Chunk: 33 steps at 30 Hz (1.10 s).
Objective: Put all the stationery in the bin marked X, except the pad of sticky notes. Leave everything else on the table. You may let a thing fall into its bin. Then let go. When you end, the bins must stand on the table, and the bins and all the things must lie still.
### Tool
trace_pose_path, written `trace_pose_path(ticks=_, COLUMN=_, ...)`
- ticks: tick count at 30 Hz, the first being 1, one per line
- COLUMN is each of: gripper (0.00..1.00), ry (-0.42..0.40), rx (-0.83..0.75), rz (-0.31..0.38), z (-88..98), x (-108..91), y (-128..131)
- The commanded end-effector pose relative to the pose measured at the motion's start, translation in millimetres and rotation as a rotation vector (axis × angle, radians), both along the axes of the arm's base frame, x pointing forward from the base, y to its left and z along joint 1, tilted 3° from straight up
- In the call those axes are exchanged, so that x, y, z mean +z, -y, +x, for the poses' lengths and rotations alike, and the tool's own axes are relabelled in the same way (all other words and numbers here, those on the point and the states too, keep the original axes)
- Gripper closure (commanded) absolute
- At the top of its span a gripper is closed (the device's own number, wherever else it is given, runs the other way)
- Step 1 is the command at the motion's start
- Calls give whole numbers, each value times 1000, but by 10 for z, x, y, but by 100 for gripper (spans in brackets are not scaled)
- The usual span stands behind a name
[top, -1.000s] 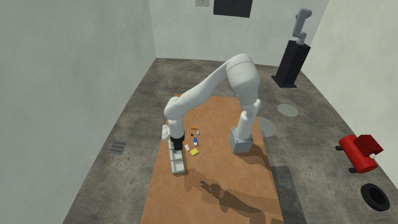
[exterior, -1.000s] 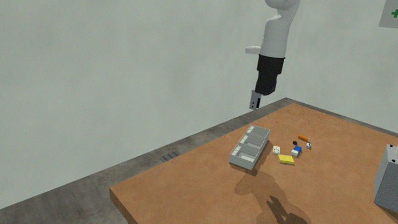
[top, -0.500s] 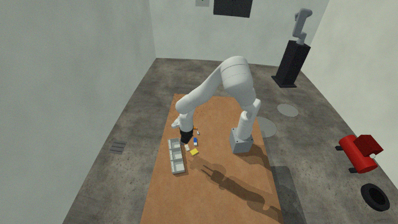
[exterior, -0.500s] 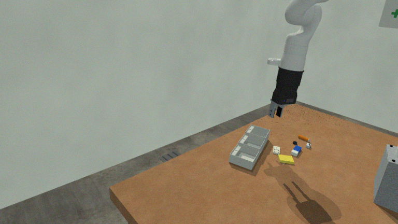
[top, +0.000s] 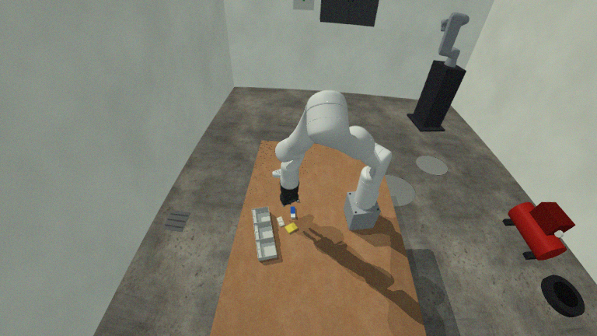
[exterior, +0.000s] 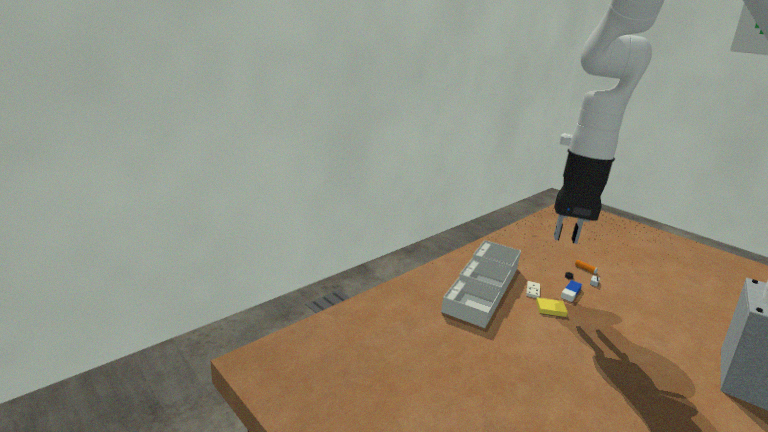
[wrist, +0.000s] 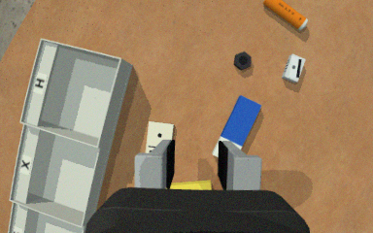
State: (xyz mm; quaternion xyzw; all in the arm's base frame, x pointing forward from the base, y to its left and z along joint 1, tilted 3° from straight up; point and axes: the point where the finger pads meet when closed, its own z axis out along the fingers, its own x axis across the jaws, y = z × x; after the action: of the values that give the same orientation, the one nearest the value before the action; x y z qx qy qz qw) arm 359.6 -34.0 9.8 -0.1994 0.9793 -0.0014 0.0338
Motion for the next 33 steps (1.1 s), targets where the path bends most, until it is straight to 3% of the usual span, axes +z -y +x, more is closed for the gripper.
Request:
trace_pose_path(ticks=1, gripper=38, ry=-7, rx=-157, rz=7, z=-189, x=-156, y=351)
trace_pose_path(ticks=5, gripper=38, ry=-7, rx=-244, rz=13, z=-266, x=-223, y=481)
trace_pose_path(ticks=6, gripper=38, ry=-13, rx=-349, rz=19, z=-307, x=-262, y=528)
trace_pose_path(ticks=15, gripper=38, ry=-11, rx=-347, rz=18, z=-633, x=-519, y=1092)
trace_pose_path(ticks=33, gripper=38, ry=-14, rx=-347, rz=9, z=-617, x=-509, y=1080)
